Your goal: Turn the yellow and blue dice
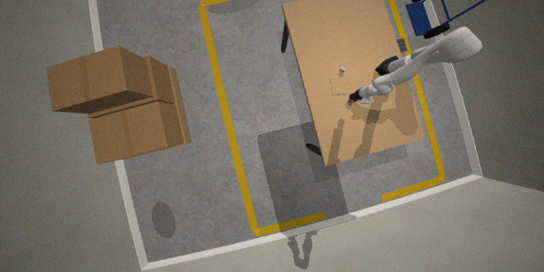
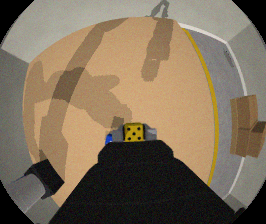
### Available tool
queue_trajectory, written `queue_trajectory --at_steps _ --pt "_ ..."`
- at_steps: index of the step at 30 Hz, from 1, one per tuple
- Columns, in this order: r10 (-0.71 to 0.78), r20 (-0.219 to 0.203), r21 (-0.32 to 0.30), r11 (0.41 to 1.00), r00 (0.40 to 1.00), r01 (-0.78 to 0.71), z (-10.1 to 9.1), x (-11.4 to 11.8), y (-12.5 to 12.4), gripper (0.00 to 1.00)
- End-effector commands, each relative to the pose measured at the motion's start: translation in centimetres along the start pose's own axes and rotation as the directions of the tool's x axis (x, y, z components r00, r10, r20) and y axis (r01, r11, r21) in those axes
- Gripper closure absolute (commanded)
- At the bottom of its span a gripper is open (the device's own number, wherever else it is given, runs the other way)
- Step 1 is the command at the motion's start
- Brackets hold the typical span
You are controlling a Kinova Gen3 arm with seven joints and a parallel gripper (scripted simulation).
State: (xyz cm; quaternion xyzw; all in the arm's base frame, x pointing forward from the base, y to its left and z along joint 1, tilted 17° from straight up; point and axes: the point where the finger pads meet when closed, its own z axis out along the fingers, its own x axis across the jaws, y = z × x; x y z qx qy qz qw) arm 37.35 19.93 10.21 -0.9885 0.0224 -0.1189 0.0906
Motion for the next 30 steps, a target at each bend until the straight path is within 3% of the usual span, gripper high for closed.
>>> queue_trajectory --at_steps 1,12,30 --pt "0.011 0.002 0.008 1.0 1.0 -0.011 0.05 0.13 0.46 0.43" --pt "0.011 0.001 0.08 0.997 1.0 -0.011 0.06 0.13 0.46 0.43" --pt "0.01 0.002 0.313 0.95 1.0 -0.01 0.2 0.07 0.63 0.43"
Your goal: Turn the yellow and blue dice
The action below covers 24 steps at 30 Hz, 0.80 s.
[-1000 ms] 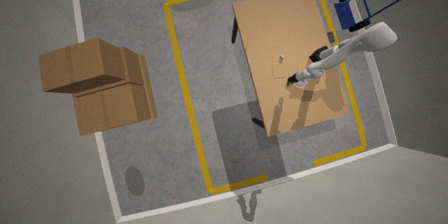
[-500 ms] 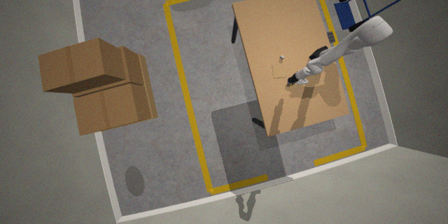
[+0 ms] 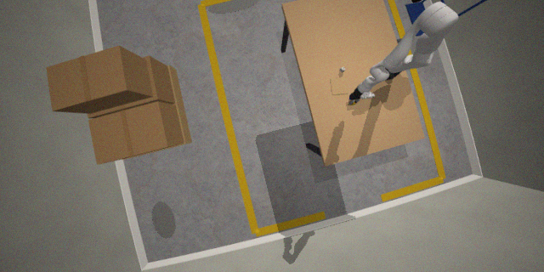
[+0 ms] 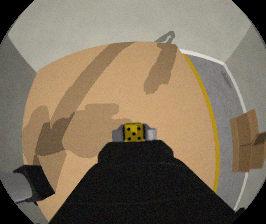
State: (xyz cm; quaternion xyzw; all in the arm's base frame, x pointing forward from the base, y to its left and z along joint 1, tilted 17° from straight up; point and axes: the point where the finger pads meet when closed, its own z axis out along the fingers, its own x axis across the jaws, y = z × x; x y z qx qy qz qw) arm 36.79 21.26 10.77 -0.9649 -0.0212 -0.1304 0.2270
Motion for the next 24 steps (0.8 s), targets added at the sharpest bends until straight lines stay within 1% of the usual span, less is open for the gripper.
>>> queue_trajectory --at_steps 1,2,6,13,15,20,24 --pt "0.067 0.003 0.057 0.996 0.998 -0.067 -0.01 0.5 2.11 0.43" --pt "0.067 -0.001 0.082 0.994 0.998 -0.067 -0.13 0.62 2.02 0.43" --pt "0.067 0.002 0.2 0.978 0.998 -0.066 -0.12 0.53 2.19 0.43" --pt "0.067 0.001 0.391 0.918 0.998 -0.062 -0.14 0.57 2.26 0.43" --pt "0.067 0.001 0.391 0.918 0.998 -0.062 -0.14 0.57 2.26 0.43" --pt "0.068 -0.003 0.5 0.864 0.998 -0.057 -0.19 0.62 2.3 0.43" --pt "0.07 -0.012 0.569 0.82 0.997 -0.051 -0.3 0.72 2.27 0.43"
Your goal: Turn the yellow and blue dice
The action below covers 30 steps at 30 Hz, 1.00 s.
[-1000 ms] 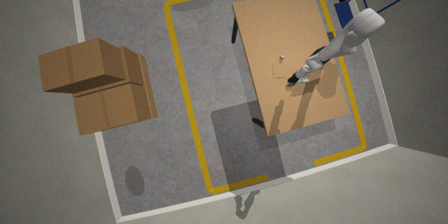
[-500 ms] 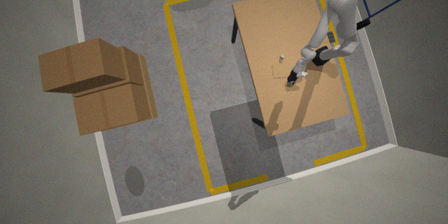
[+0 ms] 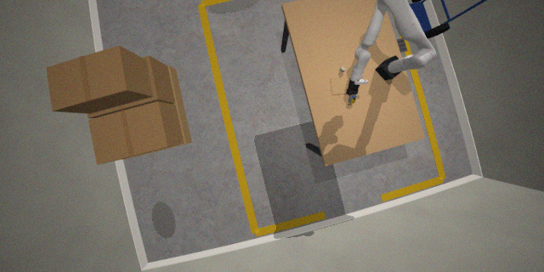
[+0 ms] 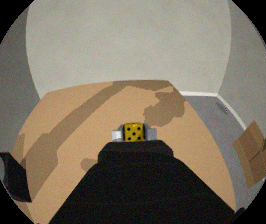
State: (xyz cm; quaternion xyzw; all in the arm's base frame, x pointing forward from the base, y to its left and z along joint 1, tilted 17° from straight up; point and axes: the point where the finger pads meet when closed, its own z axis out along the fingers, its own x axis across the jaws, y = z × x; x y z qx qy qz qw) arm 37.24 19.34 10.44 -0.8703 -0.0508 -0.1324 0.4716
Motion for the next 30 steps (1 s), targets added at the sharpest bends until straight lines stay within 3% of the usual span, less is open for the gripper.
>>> queue_trajectory --at_steps 1,6,15,30 --pt "0.058 -0.024 0.094 0.994 0.998 -0.056 -0.07 0.37 0.37 0.43" --pt "0.059 -0.022 0.168 0.984 0.998 -0.055 -0.05 0.29 0.4 0.43" --pt "0.059 -0.022 0.225 0.973 0.998 -0.053 -0.06 0.22 0.43 0.43" --pt "0.059 -0.021 0.239 0.97 0.998 -0.053 -0.04 0.2 0.48 0.43"
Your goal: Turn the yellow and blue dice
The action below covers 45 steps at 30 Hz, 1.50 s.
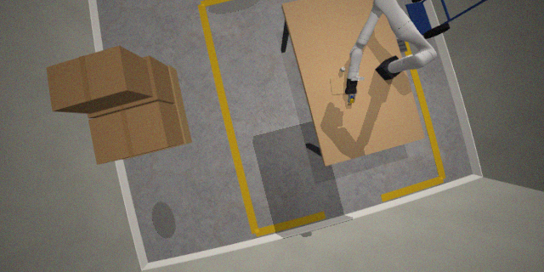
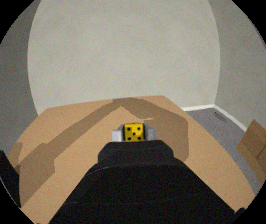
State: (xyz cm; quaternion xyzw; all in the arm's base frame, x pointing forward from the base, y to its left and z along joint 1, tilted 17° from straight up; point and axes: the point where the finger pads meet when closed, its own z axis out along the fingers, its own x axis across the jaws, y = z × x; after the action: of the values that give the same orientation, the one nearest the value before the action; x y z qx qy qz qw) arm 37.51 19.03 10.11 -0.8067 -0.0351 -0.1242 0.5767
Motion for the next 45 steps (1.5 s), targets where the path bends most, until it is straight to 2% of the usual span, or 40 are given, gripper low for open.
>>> queue_trajectory --at_steps 1,12,27,45 --pt "0.001 0.001 0.0 1.0 1.0 -0.001 0.0 0.0 0.0 0.43" --pt "0.005 0.009 0.0 1.0 1.0 -0.005 0.8 0.0 1.6 0.43" --pt "0.005 0.009 0.0 1.0 1.0 -0.005 3.0 0.0 5.8 0.43" --pt "0.005 0.009 0.0 1.0 1.0 -0.005 3.2 0.0 6.2 0.43"
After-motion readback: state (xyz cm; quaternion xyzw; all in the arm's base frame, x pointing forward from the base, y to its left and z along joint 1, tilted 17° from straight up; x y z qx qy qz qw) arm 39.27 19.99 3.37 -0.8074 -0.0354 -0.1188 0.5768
